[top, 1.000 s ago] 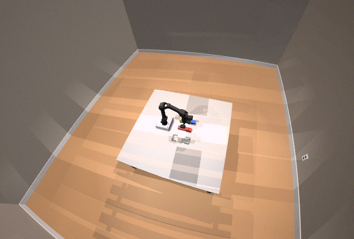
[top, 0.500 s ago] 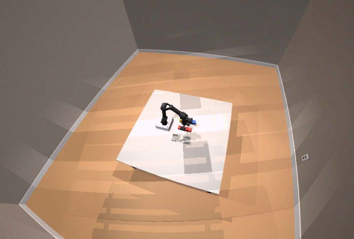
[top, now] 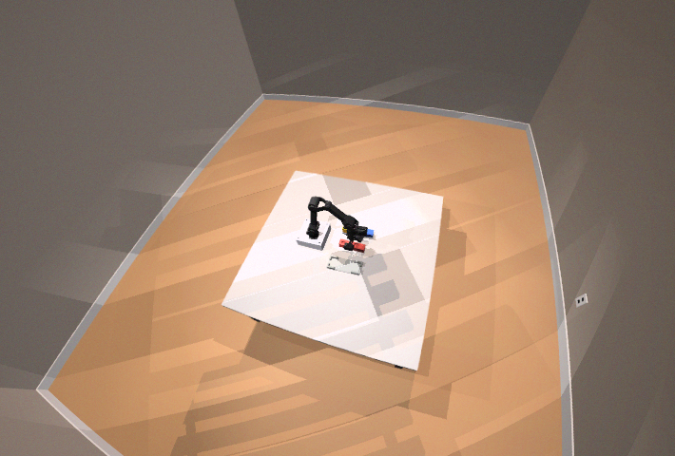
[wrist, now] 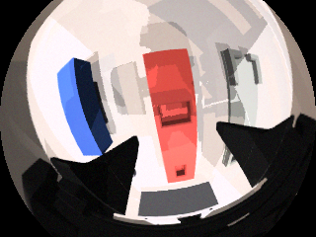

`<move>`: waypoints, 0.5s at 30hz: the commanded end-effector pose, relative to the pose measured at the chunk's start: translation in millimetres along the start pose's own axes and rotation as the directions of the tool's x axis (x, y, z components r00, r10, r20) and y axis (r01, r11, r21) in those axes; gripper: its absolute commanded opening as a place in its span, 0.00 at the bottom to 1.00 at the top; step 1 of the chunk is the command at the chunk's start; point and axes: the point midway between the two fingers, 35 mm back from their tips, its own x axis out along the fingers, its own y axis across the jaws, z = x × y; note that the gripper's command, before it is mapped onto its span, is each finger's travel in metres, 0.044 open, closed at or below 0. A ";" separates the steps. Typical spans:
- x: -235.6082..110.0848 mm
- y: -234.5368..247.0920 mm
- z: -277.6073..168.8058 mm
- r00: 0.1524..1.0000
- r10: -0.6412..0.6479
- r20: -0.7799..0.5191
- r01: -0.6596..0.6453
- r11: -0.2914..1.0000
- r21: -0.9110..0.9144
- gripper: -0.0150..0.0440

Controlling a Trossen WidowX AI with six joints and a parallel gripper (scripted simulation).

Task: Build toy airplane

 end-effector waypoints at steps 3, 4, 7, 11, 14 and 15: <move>15.5 0.7 -4.3 1.000 0.005 -0.019 -0.005 1.000 -0.004 1.00; 17.2 0.7 -4.4 1.000 0.005 -0.019 -0.005 1.000 -0.004 1.00; 22.0 0.7 -4.6 1.000 0.005 -0.019 -0.005 1.000 -0.004 1.00; 28.5 0.7 -5.2 1.000 0.005 -0.019 -0.005 1.000 -0.004 1.00; 33.3 0.7 -5.7 1.000 0.005 -0.019 -0.005 1.000 -0.004 1.00; 34.6 0.7 -5.8 1.000 0.005 -0.019 -0.005 1.000 -0.004 1.00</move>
